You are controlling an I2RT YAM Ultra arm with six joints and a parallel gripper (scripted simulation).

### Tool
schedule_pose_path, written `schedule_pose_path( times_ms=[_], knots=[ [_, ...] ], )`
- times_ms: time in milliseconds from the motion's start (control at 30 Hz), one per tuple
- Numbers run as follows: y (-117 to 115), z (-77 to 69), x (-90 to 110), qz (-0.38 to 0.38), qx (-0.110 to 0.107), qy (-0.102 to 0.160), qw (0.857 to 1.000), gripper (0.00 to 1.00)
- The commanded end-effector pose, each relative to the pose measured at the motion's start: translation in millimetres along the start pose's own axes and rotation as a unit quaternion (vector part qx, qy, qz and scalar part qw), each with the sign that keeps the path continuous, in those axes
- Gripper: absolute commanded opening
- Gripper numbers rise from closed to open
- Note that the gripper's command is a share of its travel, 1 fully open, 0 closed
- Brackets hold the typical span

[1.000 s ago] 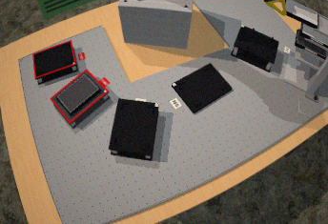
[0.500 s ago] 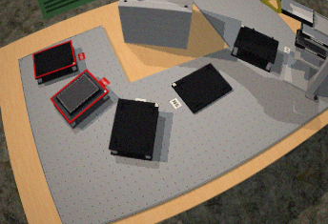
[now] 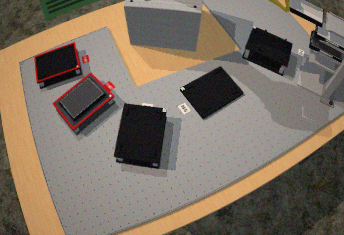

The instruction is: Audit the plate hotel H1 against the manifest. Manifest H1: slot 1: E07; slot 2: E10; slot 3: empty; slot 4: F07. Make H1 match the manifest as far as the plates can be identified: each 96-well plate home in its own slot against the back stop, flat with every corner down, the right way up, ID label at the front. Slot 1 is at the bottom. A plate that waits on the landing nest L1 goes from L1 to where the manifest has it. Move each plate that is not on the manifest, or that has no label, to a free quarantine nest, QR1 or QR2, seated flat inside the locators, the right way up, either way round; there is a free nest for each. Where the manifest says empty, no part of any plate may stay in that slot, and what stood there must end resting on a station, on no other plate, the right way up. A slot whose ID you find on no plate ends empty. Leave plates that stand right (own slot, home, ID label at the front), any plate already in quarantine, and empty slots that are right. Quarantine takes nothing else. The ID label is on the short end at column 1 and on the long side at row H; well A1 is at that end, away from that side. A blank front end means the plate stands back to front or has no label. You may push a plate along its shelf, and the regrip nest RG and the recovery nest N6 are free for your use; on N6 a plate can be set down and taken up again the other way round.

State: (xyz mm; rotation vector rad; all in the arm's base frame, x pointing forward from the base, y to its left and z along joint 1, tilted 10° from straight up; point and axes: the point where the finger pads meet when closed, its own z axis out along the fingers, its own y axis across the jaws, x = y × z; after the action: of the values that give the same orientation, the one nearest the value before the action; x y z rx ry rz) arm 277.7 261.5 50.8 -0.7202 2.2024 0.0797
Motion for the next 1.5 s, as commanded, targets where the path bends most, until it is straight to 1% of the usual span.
schedule_pose_path(
  times_ms=[0, 200, 233, 267, 300, 333, 367, 400, 433, 500, 533, 567, 767, 800, 833, 867, 900, 1067, 1100, 1167, 1333, 1367, 1400, 1433, 1467],
  knots=[
    [1.6, -11.2, -8.6, 0.01, -0.002, -0.023, 1.0, 0.86],
    [1.5, -14.8, -4.6, 0.009, -0.002, -0.021, 1.0, 0.86],
    [3.6, -18.1, -22.0, 0.017, -0.005, -0.038, 0.999, 0.86],
    [2.2, -17.2, -8.1, 0.012, -0.003, -0.027, 1.0, 0.86],
    [1.5, -17.4, -1.2, 0.01, -0.002, -0.022, 1.0, 0.86],
    [1.2, -18.0, 1.4, 0.008, -0.001, -0.018, 1.0, 0.86],
    [1.6, -18.3, -2.0, 0.009, -0.002, -0.021, 1.0, 0.86],
    [3.5, -20.2, -17.6, 0.016, -0.005, -0.037, 0.999, 0.86],
    [4.1, -20.7, -21.9, 0.019, -0.006, -0.044, 0.999, 0.86],
    [3.1, -20.4, -22.1, 0.02, -0.005, -0.044, 0.999, 0.86],
    [2.1, -19.1, -3.6, 0.012, -0.003, -0.027, 1.0, 0.86],
    [1.7, -19.4, 0.4, 0.011, -0.003, -0.025, 1.0, 0.86],
    [1.8, -21.9, 5.2, 0.011, -0.003, -0.025, 1.0, 0.86],
    [4.4, -25.1, -14.0, 0.02, -0.006, -0.044, 0.999, 0.86],
    [4.1, -25.3, -10.5, 0.019, -0.006, -0.042, 0.999, 0.86],
    [2.0, -23.9, 7.4, 0.012, -0.003, -0.026, 1.0, 0.86],
    [1.8, -24.3, 9.9, 0.011, -0.003, -0.025, 1.0, 0.86],
    [1.9, -27.5, 15.6, 0.011, -0.003, -0.025, 1.0, 0.86],
    [2.4, -28.5, 13.0, 0.013, -0.003, -0.028, 1.0, 0.86],
    [1.8, -29.3, 19.4, 0.011, -0.003, -0.024, 1.0, 0.86],
    [1.9, -31.2, 22.6, 0.011, -0.003, -0.025, 1.0, 0.86],
    [4.9, -34.3, 3.9, 0.02, -0.007, -0.043, 0.999, 0.86],
    [3.9, -33.9, 12.7, 0.017, -0.005, -0.036, 0.999, 0.86],
    [1.9, -33.0, 26.5, 0.011, -0.003, -0.024, 1.0, 0.86],
    [1.9, -33.7, 27.7, 0.011, -0.003, -0.024, 1.0, 0.86]
  ],
)
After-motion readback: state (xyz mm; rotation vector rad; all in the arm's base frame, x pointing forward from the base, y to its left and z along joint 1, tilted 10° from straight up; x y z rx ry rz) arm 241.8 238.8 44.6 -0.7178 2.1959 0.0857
